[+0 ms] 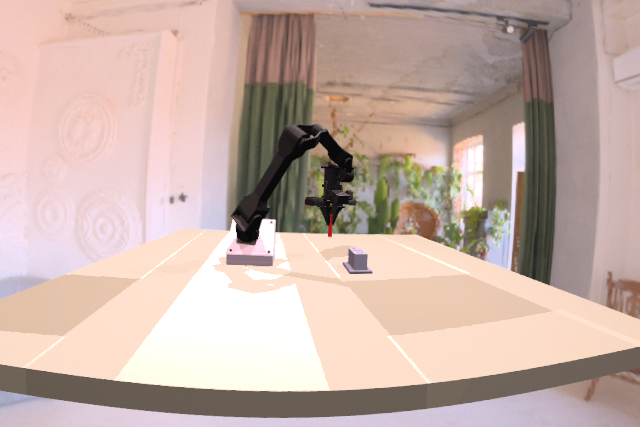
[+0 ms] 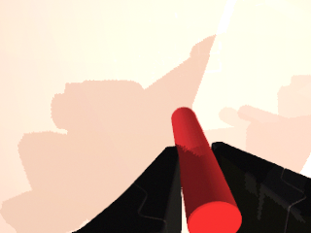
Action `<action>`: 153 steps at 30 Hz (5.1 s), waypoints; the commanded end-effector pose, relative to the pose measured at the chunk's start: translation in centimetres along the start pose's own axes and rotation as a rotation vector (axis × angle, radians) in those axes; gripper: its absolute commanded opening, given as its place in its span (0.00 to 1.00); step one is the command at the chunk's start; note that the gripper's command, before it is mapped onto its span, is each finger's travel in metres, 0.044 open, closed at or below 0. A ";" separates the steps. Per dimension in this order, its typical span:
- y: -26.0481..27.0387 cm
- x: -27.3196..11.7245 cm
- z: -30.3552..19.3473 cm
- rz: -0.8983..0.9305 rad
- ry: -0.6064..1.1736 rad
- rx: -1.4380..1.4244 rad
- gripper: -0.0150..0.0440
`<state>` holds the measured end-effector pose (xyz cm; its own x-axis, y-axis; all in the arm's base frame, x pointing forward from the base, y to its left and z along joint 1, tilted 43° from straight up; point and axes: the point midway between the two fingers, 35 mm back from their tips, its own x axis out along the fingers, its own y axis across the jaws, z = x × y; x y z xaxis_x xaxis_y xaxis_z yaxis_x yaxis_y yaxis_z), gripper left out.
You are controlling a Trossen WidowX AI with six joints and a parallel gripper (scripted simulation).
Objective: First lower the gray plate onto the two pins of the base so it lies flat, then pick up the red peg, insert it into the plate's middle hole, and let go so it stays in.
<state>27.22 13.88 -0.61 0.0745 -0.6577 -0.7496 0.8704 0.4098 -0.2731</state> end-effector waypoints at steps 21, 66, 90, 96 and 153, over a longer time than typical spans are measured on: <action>0.9 -0.4 7.4 0.013 0.002 0.017 0.25; -0.7 -0.2 17.4 -0.007 -0.026 0.014 0.25; -0.8 -0.3 17.4 -0.007 -0.026 0.014 0.25; -0.7 -0.2 17.3 -0.005 -0.022 0.017 0.25; -0.8 1.5 17.3 -0.009 -0.021 0.015 0.48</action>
<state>35.05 1.67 8.92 0.0778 -0.6744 -0.7342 0.8781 0.3950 -0.2698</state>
